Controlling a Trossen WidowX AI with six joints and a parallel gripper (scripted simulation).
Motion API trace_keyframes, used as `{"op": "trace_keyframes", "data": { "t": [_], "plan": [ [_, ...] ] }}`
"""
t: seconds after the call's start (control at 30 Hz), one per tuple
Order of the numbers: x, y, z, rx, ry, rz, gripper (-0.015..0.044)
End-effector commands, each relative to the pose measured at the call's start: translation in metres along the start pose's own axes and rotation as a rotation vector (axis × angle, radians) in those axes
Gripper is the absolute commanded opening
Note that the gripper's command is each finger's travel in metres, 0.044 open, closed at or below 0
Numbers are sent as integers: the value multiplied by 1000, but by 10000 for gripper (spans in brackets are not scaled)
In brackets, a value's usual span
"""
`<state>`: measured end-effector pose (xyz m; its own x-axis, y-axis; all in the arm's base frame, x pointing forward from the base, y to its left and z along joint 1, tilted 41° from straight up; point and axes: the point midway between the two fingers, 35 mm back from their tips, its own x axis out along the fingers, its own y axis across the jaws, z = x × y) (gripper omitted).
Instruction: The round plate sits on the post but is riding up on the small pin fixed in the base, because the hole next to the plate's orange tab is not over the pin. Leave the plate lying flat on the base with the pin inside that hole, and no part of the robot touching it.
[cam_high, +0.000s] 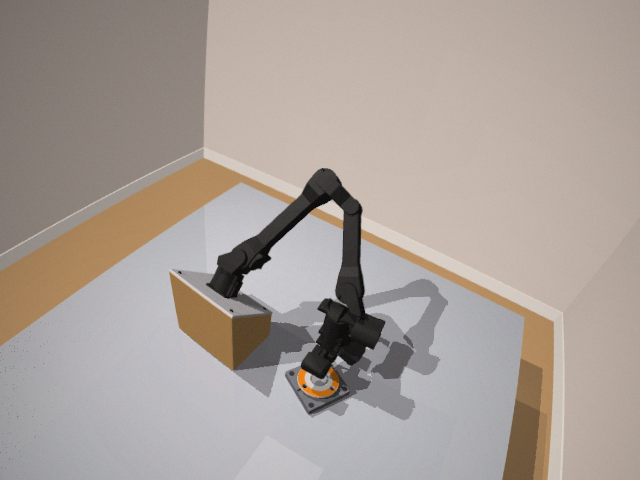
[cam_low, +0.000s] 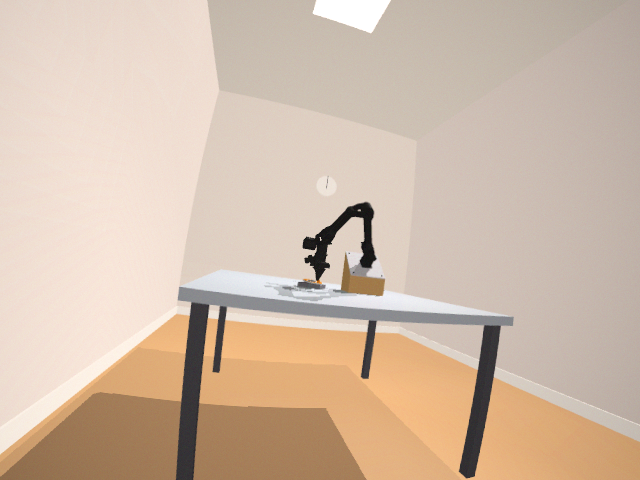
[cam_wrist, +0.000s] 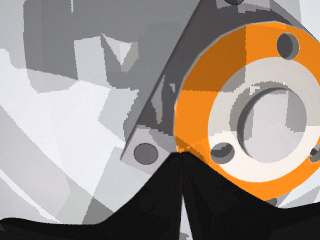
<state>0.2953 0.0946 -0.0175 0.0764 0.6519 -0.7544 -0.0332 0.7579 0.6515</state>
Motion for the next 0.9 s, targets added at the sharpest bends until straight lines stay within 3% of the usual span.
{"op": "trace_keyframes", "data": {
  "t": [0.0, 0.87],
  "plan": [
    [2, -2, -9, 11, 17, 0, 0],
    [2, -7, -17, 12, 18, 0, 0]
  ]
}}
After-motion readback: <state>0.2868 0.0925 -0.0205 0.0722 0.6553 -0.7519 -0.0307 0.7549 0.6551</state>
